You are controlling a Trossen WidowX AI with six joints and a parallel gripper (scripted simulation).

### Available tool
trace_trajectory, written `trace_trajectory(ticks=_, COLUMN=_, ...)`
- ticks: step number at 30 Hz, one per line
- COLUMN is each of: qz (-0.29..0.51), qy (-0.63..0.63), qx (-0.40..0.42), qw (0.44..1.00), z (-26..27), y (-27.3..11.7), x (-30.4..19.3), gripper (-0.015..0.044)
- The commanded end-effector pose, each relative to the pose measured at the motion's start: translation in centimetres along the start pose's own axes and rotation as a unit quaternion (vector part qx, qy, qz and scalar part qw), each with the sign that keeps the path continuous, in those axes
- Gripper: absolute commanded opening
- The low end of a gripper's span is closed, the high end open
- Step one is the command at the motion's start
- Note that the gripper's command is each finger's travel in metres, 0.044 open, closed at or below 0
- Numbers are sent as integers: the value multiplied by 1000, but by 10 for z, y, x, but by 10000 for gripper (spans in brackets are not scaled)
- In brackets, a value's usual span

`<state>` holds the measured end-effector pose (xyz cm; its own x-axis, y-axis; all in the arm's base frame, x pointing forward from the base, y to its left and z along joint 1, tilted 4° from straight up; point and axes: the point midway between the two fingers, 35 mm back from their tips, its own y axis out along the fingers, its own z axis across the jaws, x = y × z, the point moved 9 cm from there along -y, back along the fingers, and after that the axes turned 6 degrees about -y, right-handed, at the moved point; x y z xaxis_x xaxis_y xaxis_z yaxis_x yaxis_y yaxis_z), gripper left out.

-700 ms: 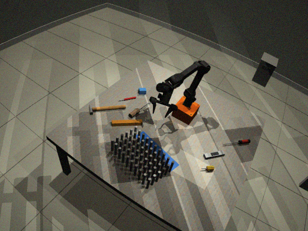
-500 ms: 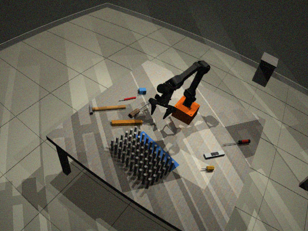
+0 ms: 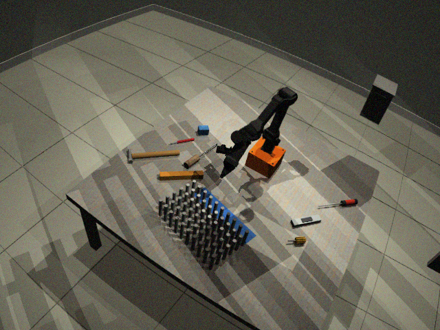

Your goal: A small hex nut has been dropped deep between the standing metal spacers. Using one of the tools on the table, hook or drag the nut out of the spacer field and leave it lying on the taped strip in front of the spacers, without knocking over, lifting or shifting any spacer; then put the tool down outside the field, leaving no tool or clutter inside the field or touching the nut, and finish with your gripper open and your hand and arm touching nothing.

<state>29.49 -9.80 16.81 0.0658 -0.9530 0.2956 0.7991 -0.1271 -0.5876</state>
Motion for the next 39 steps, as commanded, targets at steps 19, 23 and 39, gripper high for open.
trace_trajectory(ticks=19, qz=-155, qy=-654, qx=41, qw=739, z=-28, y=19, x=-60, gripper=440)
trace_trajectory(ticks=23, qz=-155, qy=-654, qx=41, qw=739, z=-28, y=19, x=-60, gripper=440)
trace_trajectory(ticks=39, qz=-155, qy=-654, qx=41, qw=739, z=-28, y=19, x=-60, gripper=440)
